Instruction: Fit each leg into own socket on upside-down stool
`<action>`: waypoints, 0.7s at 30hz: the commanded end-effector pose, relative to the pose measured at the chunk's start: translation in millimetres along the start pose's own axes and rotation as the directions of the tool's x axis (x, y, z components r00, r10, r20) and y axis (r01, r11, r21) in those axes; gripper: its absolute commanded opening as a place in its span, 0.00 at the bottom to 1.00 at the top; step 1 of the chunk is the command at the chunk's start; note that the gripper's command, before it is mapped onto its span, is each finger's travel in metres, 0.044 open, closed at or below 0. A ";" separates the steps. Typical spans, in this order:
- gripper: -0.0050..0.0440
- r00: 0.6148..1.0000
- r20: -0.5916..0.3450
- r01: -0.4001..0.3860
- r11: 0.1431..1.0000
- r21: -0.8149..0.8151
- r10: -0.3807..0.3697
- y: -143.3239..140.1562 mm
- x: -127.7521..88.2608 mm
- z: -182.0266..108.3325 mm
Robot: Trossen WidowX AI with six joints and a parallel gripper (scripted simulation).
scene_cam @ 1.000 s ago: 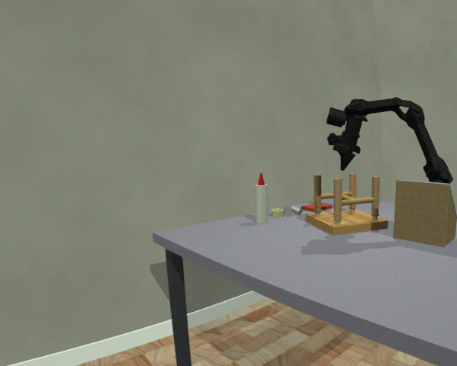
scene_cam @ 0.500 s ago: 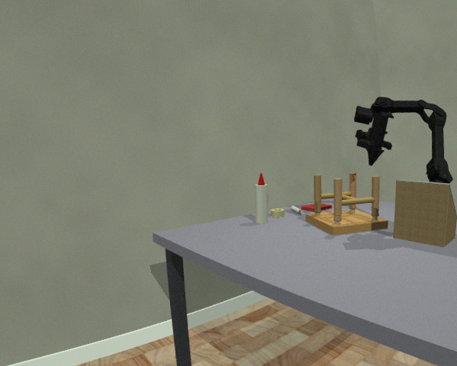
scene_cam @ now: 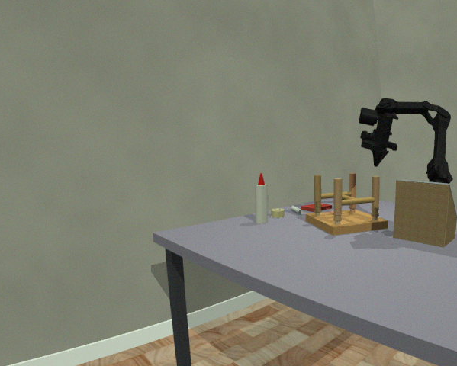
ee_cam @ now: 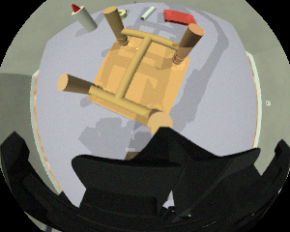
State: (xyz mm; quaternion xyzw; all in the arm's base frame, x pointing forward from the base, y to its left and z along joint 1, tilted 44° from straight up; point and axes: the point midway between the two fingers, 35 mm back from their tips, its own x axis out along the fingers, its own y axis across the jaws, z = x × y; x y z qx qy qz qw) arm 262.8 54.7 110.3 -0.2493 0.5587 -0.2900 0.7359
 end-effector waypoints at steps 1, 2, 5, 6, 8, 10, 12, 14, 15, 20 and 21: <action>0.10 1.000 -0.002 0.004 1.000 0.002 -0.004 -1.8 6.6 -3.1; 0.10 1.000 -0.002 0.004 1.000 0.002 -0.004 -1.8 6.6 -3.1; 0.10 1.000 -0.002 0.004 1.000 0.002 -0.004 -2.3 20.4 -7.6; 0.10 1.000 -0.002 0.005 1.000 0.002 -0.005 -2.4 22.6 -8.4; 0.10 1.000 -0.002 0.005 1.000 0.002 -0.005 -2.4 23.4 -8.7; 0.10 1.000 -0.002 0.005 1.000 0.002 -0.005 -2.3 24.3 -8.9; 0.10 1.000 -0.002 0.004 1.000 0.002 -0.004 -2.2 27.0 -9.3; 0.10 1.000 -0.002 0.004 1.000 0.002 -0.004 -2.1 30.1 -9.9; 0.10 1.000 -0.002 0.004 1.000 0.002 -0.004 -2.0 31.6 -10.2; 0.10 1.000 -0.002 0.004 1.000 0.002 -0.004 -1.9 36.2 -11.2; 0.10 1.000 -0.002 0.004 1.000 0.002 -0.004 -1.9 37.3 -11.4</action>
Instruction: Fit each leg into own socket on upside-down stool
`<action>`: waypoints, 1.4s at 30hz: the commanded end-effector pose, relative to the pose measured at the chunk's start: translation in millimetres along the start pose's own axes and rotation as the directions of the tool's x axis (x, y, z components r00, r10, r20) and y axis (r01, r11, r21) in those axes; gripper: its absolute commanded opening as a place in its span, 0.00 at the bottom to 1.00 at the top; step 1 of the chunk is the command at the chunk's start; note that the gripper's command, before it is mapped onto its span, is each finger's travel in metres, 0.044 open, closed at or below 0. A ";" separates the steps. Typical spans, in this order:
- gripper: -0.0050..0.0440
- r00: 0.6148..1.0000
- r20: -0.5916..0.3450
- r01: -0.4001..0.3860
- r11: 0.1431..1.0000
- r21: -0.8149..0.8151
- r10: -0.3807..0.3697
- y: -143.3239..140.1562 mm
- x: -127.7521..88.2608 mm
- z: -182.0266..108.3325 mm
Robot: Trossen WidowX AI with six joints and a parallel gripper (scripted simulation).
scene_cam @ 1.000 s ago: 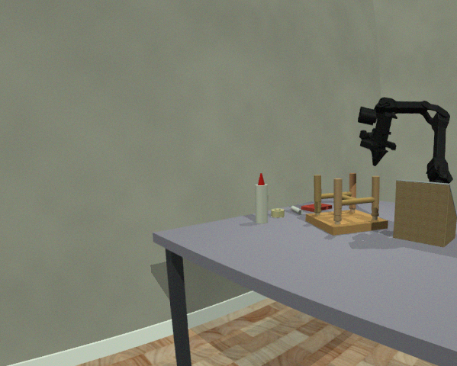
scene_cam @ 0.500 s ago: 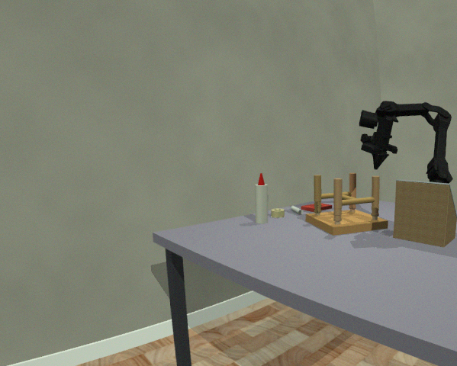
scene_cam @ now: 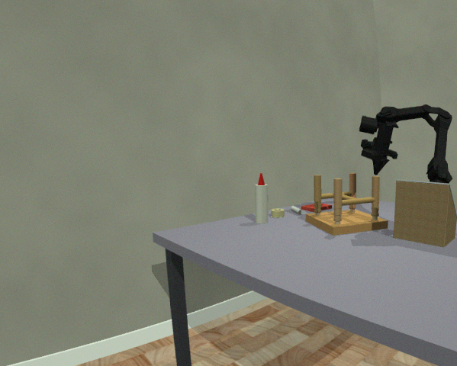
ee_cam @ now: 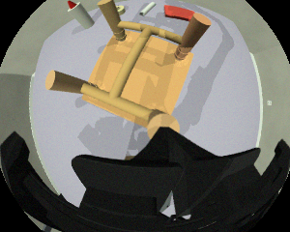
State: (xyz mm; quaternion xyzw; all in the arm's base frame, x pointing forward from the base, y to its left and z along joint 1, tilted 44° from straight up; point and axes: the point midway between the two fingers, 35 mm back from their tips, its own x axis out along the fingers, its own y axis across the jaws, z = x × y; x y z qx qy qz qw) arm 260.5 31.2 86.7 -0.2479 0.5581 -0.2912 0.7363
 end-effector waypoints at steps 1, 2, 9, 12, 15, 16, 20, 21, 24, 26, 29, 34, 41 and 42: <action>0.10 1.000 -0.002 0.003 1.000 -0.002 -0.003 -1.3 5.9 -2.4; 0.10 1.000 -0.002 0.003 1.000 -0.002 -0.003 -1.3 6.2 -2.4; 0.10 1.000 -0.002 0.003 1.000 -0.002 -0.003 -1.2 10.2 -3.4; 0.10 1.000 -0.002 0.003 1.000 -0.002 -0.003 -1.2 12.9 -4.1; 0.10 1.000 -0.002 0.003 1.000 -0.002 -0.003 -1.2 13.8 -4.4; 0.10 1.000 -0.002 0.003 1.000 -0.002 -0.003 -1.2 14.7 -4.6; 0.10 1.000 -0.002 0.003 1.000 -0.002 -0.003 -1.3 18.3 -5.6; 0.10 1.000 -0.002 0.003 1.000 -0.002 -0.003 -1.3 19.2 -5.9; 0.10 1.000 -0.002 0.003 1.000 -0.002 -0.003 -1.3 21.8 -6.6; 0.10 1.000 -0.002 0.003 1.000 -0.002 -0.003 -1.3 22.3 -6.8; 0.10 1.000 -0.002 0.003 1.000 -0.002 -0.003 -1.3 22.3 -6.8; 0.10 1.000 -0.002 0.003 1.000 -0.002 -0.003 -1.3 22.3 -6.8; 0.10 1.000 -0.002 0.003 1.000 -0.002 -0.003 -1.3 22.3 -6.8; 0.10 1.000 -0.002 0.003 1.000 -0.002 -0.003 -1.3 22.3 -6.8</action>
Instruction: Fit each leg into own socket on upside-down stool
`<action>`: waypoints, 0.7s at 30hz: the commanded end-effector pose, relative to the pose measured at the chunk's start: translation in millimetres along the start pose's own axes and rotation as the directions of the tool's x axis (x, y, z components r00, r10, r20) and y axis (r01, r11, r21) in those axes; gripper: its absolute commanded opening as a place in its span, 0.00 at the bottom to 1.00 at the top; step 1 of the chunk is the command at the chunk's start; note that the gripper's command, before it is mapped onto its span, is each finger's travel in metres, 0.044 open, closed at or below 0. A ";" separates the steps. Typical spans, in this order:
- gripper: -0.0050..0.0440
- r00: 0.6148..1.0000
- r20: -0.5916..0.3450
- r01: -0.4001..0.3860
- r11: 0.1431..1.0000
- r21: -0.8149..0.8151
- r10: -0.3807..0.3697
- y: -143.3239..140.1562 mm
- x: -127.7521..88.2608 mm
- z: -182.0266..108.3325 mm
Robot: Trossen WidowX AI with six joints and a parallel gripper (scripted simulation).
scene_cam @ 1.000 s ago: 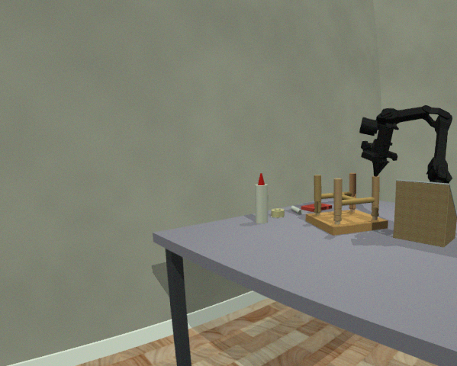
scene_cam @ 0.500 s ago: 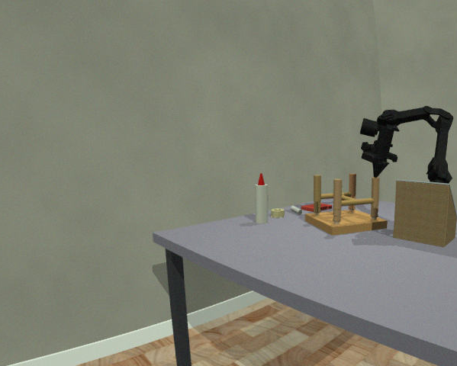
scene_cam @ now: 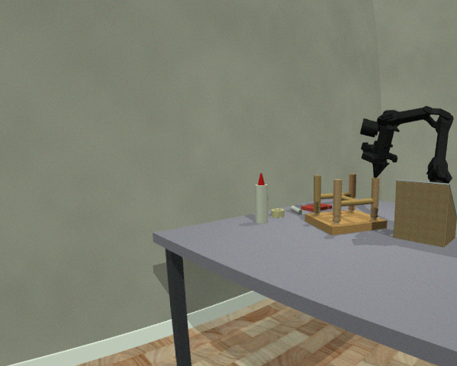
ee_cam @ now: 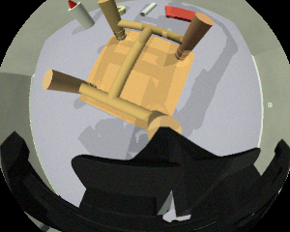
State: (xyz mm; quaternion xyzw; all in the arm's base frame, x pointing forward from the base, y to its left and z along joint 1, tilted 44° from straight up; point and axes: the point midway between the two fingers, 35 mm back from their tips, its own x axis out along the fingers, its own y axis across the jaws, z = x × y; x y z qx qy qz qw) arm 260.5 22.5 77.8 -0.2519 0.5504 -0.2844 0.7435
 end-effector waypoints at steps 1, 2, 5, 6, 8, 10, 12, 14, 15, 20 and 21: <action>0.10 1.000 -0.028 0.009 1.000 0.003 -0.009 -1.3 10.1 -4.5; 0.10 1.000 -0.028 0.009 1.000 0.003 -0.009 -1.3 10.1 -4.5; 0.10 1.000 -0.028 0.009 1.000 0.003 -0.009 -1.3 10.2 -4.5; 0.10 1.000 -0.028 0.009 1.000 0.003 -0.009 -1.3 10.2 -4.5; 0.10 1.000 -0.028 0.009 1.000 0.003 -0.009 -1.3 10.3 -4.6; 0.10 1.000 -0.028 0.009 1.000 0.003 -0.009 -1.3 10.5 -4.6; 0.10 1.000 -0.028 0.009 1.000 0.003 -0.009 -1.3 10.8 -4.7; 0.10 1.000 -0.028 0.009 1.000 0.003 -0.009 -1.3 11.1 -4.8; 0.10 1.000 -0.028 0.009 1.000 0.003 -0.009 -1.3 11.2 -4.8; 0.10 1.000 -0.028 0.009 1.000 0.003 -0.009 -1.3 11.8 -5.0; 0.10 1.000 -0.028 0.009 1.000 0.003 -0.009 -1.3 11.9 -5.0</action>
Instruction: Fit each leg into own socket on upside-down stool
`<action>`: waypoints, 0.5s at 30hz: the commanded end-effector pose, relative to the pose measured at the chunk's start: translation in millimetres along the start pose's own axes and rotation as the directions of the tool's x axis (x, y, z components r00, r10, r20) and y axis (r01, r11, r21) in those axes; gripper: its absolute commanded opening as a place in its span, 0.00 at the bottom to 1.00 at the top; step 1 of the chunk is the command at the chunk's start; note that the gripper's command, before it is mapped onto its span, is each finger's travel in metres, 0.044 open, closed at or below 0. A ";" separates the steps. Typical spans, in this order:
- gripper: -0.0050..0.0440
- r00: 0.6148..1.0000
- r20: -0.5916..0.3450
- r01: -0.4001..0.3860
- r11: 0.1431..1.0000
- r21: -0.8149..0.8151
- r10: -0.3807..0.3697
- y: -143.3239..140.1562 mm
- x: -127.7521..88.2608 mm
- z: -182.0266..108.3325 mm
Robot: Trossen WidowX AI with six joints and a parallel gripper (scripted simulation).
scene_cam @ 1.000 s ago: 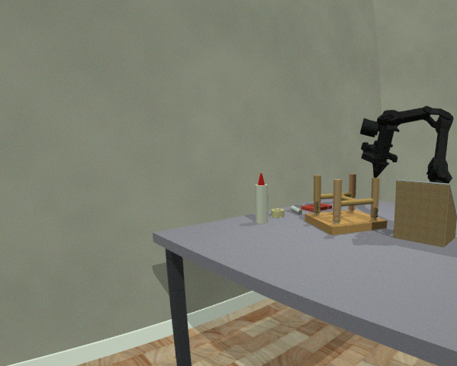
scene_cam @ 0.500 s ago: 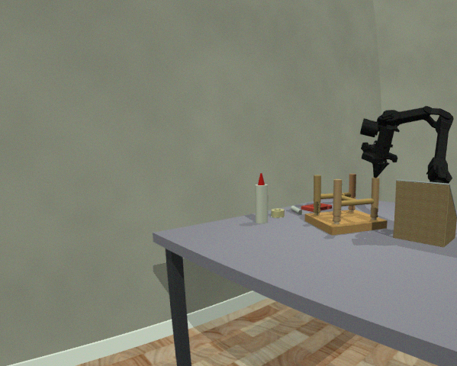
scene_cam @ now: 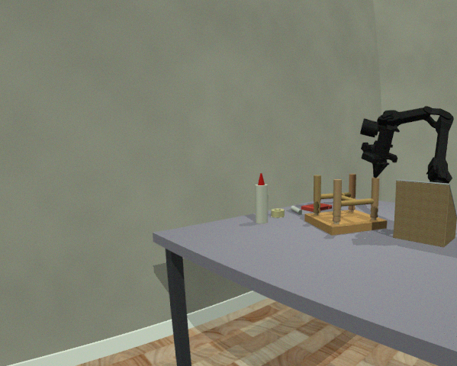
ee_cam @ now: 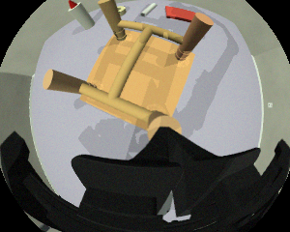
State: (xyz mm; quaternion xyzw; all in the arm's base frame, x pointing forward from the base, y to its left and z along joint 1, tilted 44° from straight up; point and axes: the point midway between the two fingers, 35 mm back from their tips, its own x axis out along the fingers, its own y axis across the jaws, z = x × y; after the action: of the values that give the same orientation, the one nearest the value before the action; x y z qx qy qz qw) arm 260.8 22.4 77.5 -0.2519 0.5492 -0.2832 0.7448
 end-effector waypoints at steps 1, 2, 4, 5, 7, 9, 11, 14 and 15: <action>0.10 0.999 -0.031 0.011 1.000 0.003 -0.011 -1.5 11.7 -5.3; 0.10 0.999 -0.031 0.011 1.000 0.003 -0.011 -1.5 11.7 -5.3; 0.10 0.999 -0.031 0.011 1.000 0.003 -0.011 -1.5 11.8 -5.3; 0.10 0.999 -0.031 0.011 1.000 0.003 -0.011 -1.5 11.9 -5.3; 0.10 0.999 -0.031 0.011 1.000 0.003 -0.011 -1.5 12.2 -5.4; 0.10 0.999 -0.031 0.011 1.000 0.003 -0.011 -1.5 12.4 -5.5; 0.10 0.999 -0.031 0.011 1.000 0.003 -0.011 -1.5 12.7 -5.6; 0.10 0.999 -0.031 0.011 1.000 0.003 -0.011 -1.5 13.1 -5.7; 0.10 0.999 -0.031 0.011 1.000 0.003 -0.011 -1.5 13.2 -5.7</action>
State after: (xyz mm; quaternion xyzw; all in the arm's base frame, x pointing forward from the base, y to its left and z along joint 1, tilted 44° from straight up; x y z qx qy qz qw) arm 261.0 22.0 76.9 -0.2516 0.5482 -0.2823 0.7460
